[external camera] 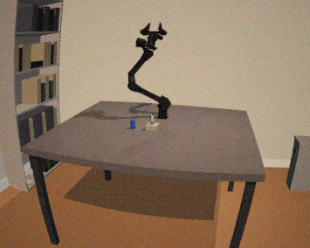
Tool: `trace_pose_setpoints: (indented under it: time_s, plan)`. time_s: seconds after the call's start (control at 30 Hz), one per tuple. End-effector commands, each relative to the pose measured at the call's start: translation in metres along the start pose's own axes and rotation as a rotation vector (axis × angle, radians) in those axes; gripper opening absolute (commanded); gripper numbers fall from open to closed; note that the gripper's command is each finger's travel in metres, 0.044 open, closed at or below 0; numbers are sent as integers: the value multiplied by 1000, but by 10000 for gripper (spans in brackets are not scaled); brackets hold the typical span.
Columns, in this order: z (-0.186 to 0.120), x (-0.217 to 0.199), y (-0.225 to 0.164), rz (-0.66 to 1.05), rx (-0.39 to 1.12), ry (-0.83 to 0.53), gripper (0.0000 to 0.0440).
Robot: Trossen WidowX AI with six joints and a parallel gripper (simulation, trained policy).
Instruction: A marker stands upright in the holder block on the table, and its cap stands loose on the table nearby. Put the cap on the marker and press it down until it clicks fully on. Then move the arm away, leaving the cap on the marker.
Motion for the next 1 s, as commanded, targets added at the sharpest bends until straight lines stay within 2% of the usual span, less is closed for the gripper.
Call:
trace_pose_setpoints:
  time_s: [0.0, 0.17, 0.23, 0.97]
  plan:
    - [0, 1, 1, 2, -8, 8, 375]
    - [-3, 4, 8, 6, -54, 48, 250]
    - [-4, 5, 11, 8, -75, 64, 215]
    - [-24, 14, 38, 86, -286, 225, 273]
Point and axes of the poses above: the point midway between the two fingers, 35 mm back from their tips, its own z axis out along the fingers, its own x axis across the jaws, y = z × x, the point moved 5 cm from there along -z, back along the fingers, and after that the axes turned 12 degrees about -z, right-handed, at the moved point
